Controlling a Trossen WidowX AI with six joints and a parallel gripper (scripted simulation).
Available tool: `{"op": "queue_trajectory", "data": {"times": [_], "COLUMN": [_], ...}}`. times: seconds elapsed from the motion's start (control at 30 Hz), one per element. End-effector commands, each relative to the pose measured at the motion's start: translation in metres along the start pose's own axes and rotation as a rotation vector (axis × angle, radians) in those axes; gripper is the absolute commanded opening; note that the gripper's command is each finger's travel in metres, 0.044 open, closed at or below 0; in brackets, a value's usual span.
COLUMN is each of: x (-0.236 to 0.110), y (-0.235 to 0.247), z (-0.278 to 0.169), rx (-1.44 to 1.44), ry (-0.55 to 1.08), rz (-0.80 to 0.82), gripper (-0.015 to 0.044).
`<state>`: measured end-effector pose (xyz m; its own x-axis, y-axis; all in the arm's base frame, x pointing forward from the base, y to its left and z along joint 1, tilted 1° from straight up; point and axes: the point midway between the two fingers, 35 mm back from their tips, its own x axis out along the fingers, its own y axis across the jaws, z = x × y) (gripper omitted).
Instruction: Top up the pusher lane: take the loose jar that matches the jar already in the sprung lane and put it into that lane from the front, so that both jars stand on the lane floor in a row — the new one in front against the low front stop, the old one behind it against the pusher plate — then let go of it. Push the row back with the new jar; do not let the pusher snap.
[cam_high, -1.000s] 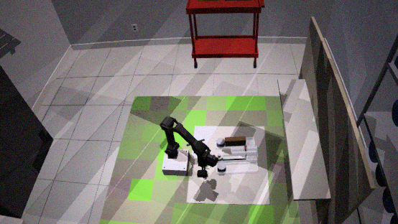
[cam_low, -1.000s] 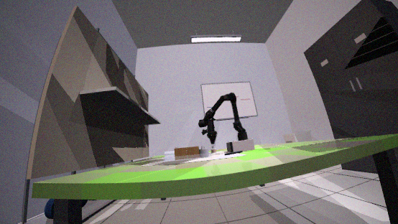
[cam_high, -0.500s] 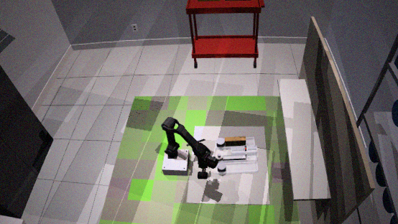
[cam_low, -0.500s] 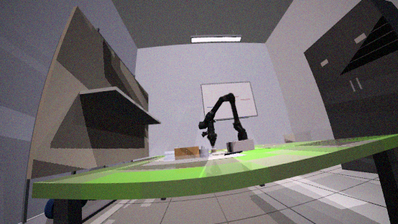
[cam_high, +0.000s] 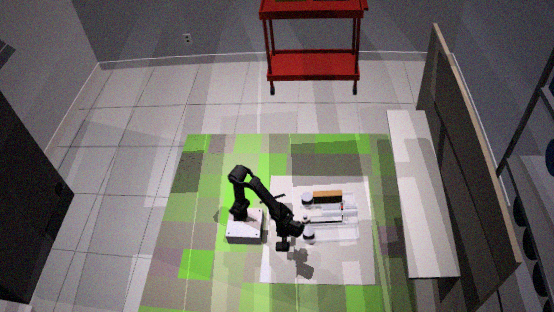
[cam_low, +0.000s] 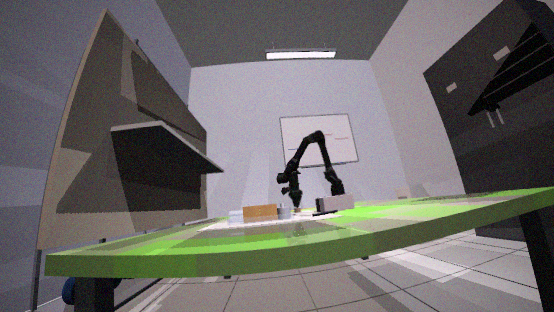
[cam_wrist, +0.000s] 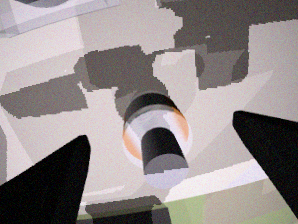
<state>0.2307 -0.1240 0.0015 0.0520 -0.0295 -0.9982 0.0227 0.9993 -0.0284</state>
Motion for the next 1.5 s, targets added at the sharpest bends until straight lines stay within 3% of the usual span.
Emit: {"op": "queue_trajectory", "data": {"times": [0.0,0.2,0.53,0.77,0.93,1.3,1.47], "x": [0.012,0.013,0.013,0.013,-0.005,-0.088,-0.093], "y": [0.004,0.004,0.004,0.004,0.002,0.006,0.006], "z": [-0.005,-0.005,-0.005,-0.005,-0.002,-0.006,-0.007], "rx": [-0.003,-0.003,-0.003,-0.003,-0.003,-0.003,-0.003], "ry": [0.018,0.018,0.018,0.018,0.017,0.017,0.017], "rz": [0.015,0.015,0.015,0.015,0.015,0.015,0.015], "gripper": [0.044,0.044,0.0177,0.0131,0.0,0.0,0.0]}}
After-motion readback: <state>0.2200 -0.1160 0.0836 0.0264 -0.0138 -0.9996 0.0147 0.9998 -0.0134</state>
